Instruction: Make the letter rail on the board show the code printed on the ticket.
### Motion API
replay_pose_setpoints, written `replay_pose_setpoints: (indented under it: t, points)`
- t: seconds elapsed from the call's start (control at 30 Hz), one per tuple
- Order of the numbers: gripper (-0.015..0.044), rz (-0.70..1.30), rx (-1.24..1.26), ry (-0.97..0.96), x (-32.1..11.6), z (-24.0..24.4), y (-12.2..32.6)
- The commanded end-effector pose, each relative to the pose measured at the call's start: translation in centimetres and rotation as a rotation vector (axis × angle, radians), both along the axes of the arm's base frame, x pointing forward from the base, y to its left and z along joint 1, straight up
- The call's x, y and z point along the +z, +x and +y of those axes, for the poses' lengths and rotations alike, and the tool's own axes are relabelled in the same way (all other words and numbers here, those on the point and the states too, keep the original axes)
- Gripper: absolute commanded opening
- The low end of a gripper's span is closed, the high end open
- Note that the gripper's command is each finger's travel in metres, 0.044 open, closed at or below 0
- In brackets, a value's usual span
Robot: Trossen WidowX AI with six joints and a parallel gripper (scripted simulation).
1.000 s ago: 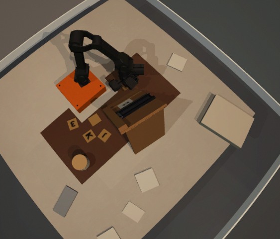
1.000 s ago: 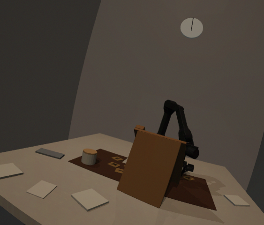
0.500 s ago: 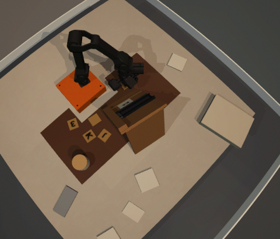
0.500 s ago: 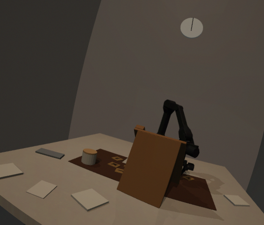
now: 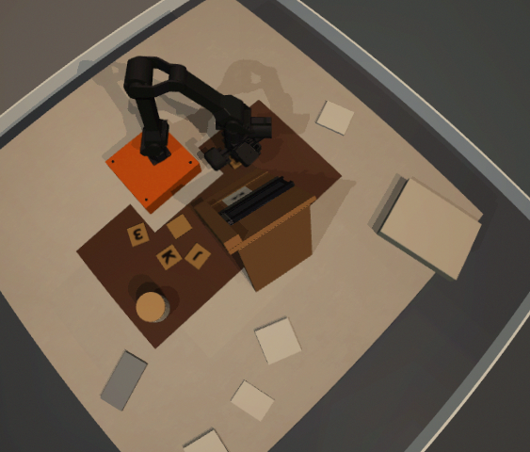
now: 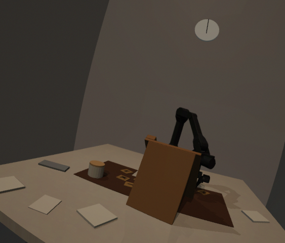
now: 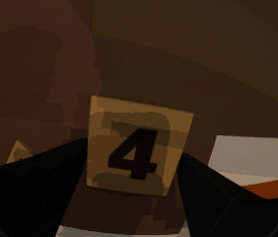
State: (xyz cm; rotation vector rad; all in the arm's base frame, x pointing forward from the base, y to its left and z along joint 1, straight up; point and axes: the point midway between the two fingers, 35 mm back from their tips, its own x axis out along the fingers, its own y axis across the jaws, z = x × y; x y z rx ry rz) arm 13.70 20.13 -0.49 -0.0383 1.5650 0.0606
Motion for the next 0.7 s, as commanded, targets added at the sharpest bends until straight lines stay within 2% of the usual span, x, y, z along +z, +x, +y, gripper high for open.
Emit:
replay_pose_setpoints:
  t: [0.0, 0.67]
  points:
    - [0.0, -0.005, -0.003, 0.002, 0.31, 0.01, 0.03]
    - [0.0, -0.005, -0.003, 0.002, 1.22, -0.02, -0.07]
